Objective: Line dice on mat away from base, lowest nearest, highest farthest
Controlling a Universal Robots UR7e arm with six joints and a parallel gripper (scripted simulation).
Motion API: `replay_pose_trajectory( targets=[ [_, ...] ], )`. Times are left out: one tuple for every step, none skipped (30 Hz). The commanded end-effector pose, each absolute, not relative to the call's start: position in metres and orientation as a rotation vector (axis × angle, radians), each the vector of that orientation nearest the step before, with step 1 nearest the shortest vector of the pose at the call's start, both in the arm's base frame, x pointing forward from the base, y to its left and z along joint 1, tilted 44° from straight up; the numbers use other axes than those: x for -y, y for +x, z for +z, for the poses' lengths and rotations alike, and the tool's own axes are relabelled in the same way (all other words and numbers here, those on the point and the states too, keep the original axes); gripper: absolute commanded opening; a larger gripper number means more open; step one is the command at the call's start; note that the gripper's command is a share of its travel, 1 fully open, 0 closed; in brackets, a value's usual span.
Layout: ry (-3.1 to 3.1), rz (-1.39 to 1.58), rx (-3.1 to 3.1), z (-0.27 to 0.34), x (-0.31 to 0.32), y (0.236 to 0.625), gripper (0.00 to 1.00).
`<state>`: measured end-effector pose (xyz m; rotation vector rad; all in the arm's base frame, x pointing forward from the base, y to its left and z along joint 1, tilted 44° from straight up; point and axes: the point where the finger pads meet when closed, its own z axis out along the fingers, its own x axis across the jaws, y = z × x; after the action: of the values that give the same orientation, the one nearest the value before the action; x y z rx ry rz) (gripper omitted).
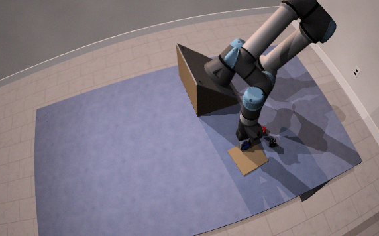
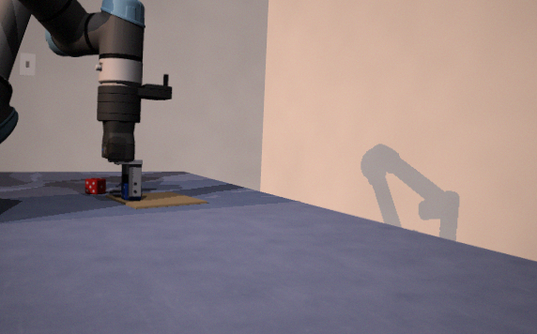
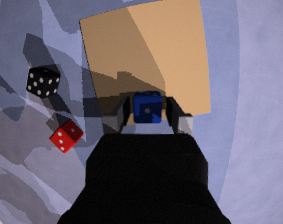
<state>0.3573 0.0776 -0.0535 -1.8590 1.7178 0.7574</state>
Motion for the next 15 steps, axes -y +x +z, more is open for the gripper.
replay_pose_trajectory(
  targets=[
    [-1.859, 0.754, -1.718, -0.042, -0.067, 0.359, 0.87],
    [-1.859, 0.754, -1.718, -0.039, -0.063, 0.359, 0.87],
    [-1.859, 0.754, -1.718, -0.035, -0.06, 0.36, 0.87],
    [-1.859, 0.754, -1.718, -0.031, -0.056, 0.36, 0.87],
    [-1.859, 0.754, -1.718, -0.027, -0.052, 0.36, 0.87],
    [-1.859, 0.754, -1.718, -0.023, -0.049, 0.361, 0.87],
    [-1.859, 0.754, -1.718, -0.019, -0.045, 0.361, 0.87],
    [-1.859, 0.754, -1.718, -0.019, -0.045, 0.361, 0.87],
    [-1.859, 0.754, -1.718, -0.019, -0.045, 0.361, 0.87],
    [-1.859, 0.754, -1.718, -0.015, -0.041, 0.361, 0.87],
    [-1.859, 0.754, -1.718, -0.012, -0.037, 0.362, 0.87],
    [-1.859, 0.754, -1.718, -0.008, -0.034, 0.362, 0.87],
    [-1.859, 0.754, -1.718, -0.005, -0.031, 0.362, 0.87],
    [-1.859, 0.754, -1.718, -0.002, -0.028, 0.363, 0.87],
    [-1.859, 0.754, -1.718, 0.001, -0.026, 0.363, 0.87]
  ],
)
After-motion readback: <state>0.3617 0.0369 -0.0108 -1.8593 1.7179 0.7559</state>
